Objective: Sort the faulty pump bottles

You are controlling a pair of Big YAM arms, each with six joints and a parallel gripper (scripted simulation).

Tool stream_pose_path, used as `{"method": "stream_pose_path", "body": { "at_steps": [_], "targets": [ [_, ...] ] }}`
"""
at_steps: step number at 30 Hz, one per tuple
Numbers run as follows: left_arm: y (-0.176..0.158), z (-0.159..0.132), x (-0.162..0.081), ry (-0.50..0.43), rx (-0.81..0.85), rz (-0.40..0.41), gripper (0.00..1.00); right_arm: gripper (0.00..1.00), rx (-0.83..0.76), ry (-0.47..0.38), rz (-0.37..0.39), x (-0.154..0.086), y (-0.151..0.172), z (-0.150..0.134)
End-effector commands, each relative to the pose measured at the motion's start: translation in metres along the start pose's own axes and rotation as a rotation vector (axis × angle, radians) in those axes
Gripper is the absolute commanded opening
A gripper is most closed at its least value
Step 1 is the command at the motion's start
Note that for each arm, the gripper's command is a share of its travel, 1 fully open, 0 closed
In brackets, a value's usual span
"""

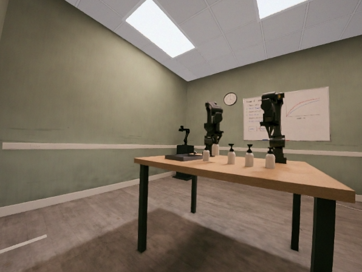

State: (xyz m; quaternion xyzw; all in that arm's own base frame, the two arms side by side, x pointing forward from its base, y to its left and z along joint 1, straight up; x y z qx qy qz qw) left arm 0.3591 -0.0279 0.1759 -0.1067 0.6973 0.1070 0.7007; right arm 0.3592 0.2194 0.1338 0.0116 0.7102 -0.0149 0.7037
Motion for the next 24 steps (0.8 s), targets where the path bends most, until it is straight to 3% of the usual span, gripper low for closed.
{"method": "stream_pose_path", "body": {
  "at_steps": [1,5,8,14,18,19,24],
  "targets": [
    [-0.001,0.003,-0.003,-0.006,-0.001,-0.004,0.00,0.22,-0.014,-0.041,0.025,-0.023,0.011,0.018],
    [0.002,0.007,-0.033,-0.028,0.003,-0.014,0.00,0.22,-0.050,-0.098,0.041,-0.021,-0.002,0.052],
    [0.004,0.005,-0.060,-0.028,0.001,-0.014,0.00,0.22,-0.035,-0.178,0.027,-0.042,-0.059,0.070],
    [0.005,0.004,-0.090,-0.032,-0.001,-0.015,0.00,0.22,0.022,-0.137,-0.023,-0.042,-0.160,0.021],
    [0.003,0.006,-0.087,-0.018,0.001,-0.010,0.00,0.22,0.022,-0.136,-0.018,-0.047,-0.173,0.007],
    [0.003,0.006,-0.088,-0.019,0.001,-0.010,0.00,0.22,0.011,-0.092,-0.022,-0.033,-0.177,-0.013],
    [0.003,0.007,-0.088,-0.022,0.000,-0.011,0.00,0.22,-0.003,-0.030,-0.011,-0.018,-0.193,-0.059]
  ]
}}
Point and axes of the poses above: on each arm, the point where the finger pads meet when closed, its own x axis out along the fingers, its own y axis across the jaws, z = x × y, the point moved 2 cm from there along -x, back along the fingers, and after that the axes turned 15 degrees about -x, right-handed, at the moved point
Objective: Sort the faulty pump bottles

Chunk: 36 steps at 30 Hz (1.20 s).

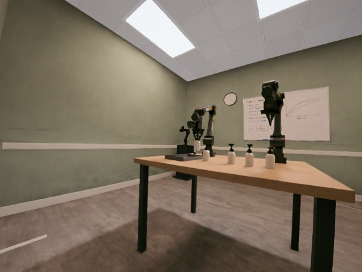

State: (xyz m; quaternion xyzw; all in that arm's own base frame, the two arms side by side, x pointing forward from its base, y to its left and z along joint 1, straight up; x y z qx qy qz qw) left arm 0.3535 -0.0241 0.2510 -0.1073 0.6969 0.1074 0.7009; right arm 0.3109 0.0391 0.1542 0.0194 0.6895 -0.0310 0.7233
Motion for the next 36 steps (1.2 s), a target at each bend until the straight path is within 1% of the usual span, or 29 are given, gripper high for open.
{"method": "stream_pose_path", "body": {
  "at_steps": [1,3,4,6,10,12,13,14,15,17,24,25,27,28,32,36],
  "targets": [
    [-0.002,0.010,-0.013,-0.021,0.001,-0.011,0.00,0.22,-0.040,0.041,0.003,0.003,-0.014,-0.027],
    [-0.002,0.010,-0.013,-0.021,0.001,-0.011,0.00,0.22,-0.042,0.057,0.008,0.006,-0.017,-0.039],
    [-0.002,0.010,-0.013,-0.021,0.001,-0.011,0.00,0.22,-0.041,0.036,0.013,-0.001,-0.017,-0.033],
    [-0.002,0.010,-0.013,-0.021,0.001,-0.011,0.00,0.22,-0.038,0.043,0.016,0.000,-0.018,-0.039],
    [-0.002,0.010,-0.013,-0.021,0.001,-0.011,0.00,0.22,-0.023,0.044,0.016,0.001,-0.018,-0.040],
    [-0.002,0.010,-0.013,-0.021,0.001,-0.011,0.00,0.22,-0.025,0.050,0.013,0.011,-0.017,-0.034],
    [-0.002,0.005,-0.003,-0.003,0.000,-0.003,0.00,0.22,-0.025,0.050,0.013,0.013,-0.017,-0.035],
    [-0.002,0.005,-0.003,-0.003,0.000,-0.003,0.00,0.22,-0.025,0.050,0.013,0.015,-0.017,-0.035],
    [-0.002,0.005,-0.003,-0.003,0.000,-0.003,0.00,0.22,-0.026,0.076,0.009,0.026,-0.018,-0.045],
    [-0.002,0.005,-0.003,-0.003,0.000,-0.003,0.00,0.22,-0.025,0.038,0.015,0.015,-0.017,-0.035],
    [-0.002,0.005,-0.003,-0.003,0.000,-0.003,0.00,0.22,-0.025,0.038,0.015,0.015,-0.017,-0.035],
    [-0.002,0.005,-0.003,-0.003,0.000,-0.003,0.00,0.22,-0.024,0.023,0.017,0.005,-0.016,-0.027],
    [-0.002,0.005,-0.003,-0.003,0.000,-0.003,0.00,0.22,-0.024,0.023,0.017,0.005,-0.016,-0.027],
    [-0.002,0.005,-0.003,-0.003,0.000,-0.003,0.00,0.22,-0.023,0.047,0.014,0.005,-0.016,-0.026],
    [-0.002,0.005,-0.003,-0.003,0.000,-0.003,0.00,0.22,-0.033,0.033,0.016,0.000,-0.016,-0.024],
    [-0.002,0.005,-0.003,-0.003,0.000,-0.003,0.00,0.22,-0.033,0.033,0.016,0.000,-0.016,-0.024]
  ]
}}
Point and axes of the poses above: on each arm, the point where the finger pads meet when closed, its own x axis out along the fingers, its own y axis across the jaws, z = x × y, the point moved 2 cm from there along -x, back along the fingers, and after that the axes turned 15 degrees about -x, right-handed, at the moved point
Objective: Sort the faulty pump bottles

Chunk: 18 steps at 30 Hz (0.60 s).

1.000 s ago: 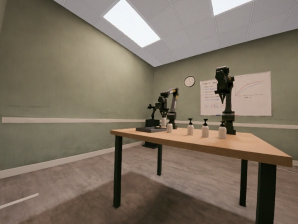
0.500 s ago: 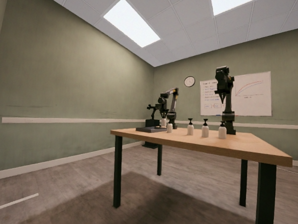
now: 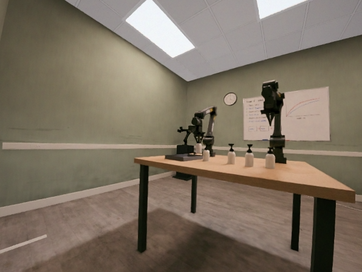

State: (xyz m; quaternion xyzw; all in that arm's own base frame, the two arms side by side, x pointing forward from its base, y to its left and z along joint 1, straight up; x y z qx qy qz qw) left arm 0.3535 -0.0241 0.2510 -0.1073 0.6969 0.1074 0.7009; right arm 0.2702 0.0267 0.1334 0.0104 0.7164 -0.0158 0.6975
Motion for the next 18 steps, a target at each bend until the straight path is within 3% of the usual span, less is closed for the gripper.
{"method": "stream_pose_path", "body": {
  "at_steps": [1,18],
  "targets": [
    [-0.002,0.005,-0.003,-0.003,0.000,-0.003,0.00,0.22,0.001,-0.027,0.007,-0.010,-0.003,0.009],
    [-0.002,0.005,-0.003,-0.003,0.000,-0.003,0.00,0.22,0.003,-0.021,0.006,0.011,-0.002,0.012]
  ]
}}
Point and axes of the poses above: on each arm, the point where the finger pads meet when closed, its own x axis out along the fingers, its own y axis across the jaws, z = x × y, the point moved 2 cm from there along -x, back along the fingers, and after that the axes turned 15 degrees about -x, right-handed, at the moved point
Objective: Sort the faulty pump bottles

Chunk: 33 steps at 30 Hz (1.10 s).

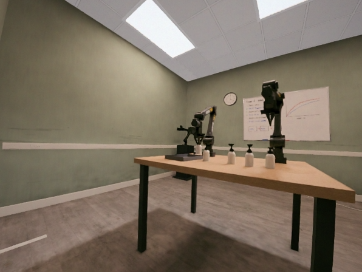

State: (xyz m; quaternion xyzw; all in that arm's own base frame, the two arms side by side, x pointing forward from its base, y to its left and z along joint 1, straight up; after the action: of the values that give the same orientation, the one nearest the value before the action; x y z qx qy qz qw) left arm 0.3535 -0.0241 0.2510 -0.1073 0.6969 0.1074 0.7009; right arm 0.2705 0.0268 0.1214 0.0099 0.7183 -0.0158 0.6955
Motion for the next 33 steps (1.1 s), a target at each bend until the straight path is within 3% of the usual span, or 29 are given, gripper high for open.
{"method": "stream_pose_path", "body": {
  "at_steps": [1,9,12,18,33],
  "targets": [
    [-0.002,0.005,-0.003,-0.003,0.000,-0.003,0.00,0.22,0.003,-0.027,0.007,0.001,-0.002,0.011],
    [-0.002,0.005,-0.003,-0.003,0.000,-0.003,0.00,0.22,0.003,-0.042,0.009,0.009,-0.002,0.012],
    [-0.002,0.005,-0.003,-0.003,0.000,-0.003,0.00,0.22,0.003,-0.002,0.004,0.024,-0.003,0.002],
    [-0.002,0.005,-0.003,-0.003,0.000,-0.003,0.00,0.22,0.003,-0.042,0.009,0.023,-0.002,0.012],
    [-0.002,0.005,-0.003,-0.003,0.000,-0.003,0.00,0.22,0.003,-0.034,0.008,0.031,-0.002,0.012]
  ]
}}
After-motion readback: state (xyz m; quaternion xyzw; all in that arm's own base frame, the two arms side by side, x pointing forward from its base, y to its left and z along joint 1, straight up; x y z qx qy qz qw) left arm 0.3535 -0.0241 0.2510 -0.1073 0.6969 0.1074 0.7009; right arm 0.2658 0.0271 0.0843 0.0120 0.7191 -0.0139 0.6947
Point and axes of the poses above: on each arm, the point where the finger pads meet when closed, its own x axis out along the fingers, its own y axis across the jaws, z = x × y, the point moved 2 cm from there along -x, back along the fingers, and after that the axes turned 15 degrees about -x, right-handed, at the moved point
